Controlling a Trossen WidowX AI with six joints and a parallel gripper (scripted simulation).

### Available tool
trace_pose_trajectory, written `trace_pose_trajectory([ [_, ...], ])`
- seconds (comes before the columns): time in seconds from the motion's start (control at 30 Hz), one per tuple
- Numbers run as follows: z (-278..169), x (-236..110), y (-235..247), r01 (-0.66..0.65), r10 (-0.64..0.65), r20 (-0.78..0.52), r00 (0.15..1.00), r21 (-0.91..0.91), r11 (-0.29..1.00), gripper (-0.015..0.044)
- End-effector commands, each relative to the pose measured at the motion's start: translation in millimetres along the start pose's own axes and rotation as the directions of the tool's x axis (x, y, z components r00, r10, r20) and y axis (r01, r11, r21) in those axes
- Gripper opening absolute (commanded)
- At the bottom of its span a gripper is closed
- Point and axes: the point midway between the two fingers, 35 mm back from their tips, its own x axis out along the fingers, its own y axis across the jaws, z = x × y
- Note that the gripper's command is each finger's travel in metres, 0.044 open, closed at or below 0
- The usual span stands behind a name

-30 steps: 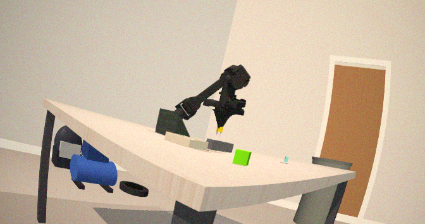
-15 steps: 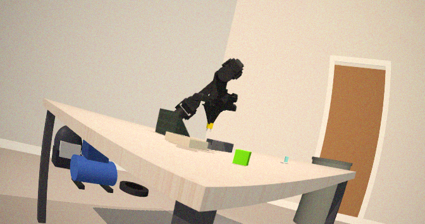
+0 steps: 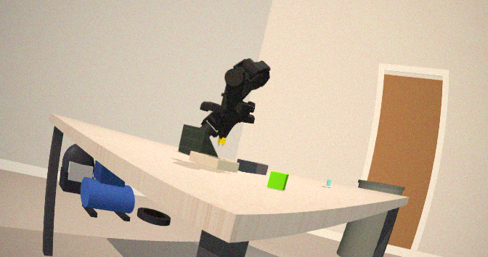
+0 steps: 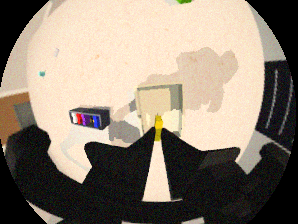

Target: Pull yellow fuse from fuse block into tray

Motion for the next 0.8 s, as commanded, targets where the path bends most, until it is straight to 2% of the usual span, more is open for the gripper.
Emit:
trace_pose_trajectory([
  [0.0, -0.4, -0.9, -12.6, 0.005, -0.005, 0.0, 1.0, -0.005, 1.0, 0.0],
  [0.77, 0.0, 32.2, -12.7, 0.004, -0.004, 0.0, 1.0, -0.006, 1.0, 0.0],
])
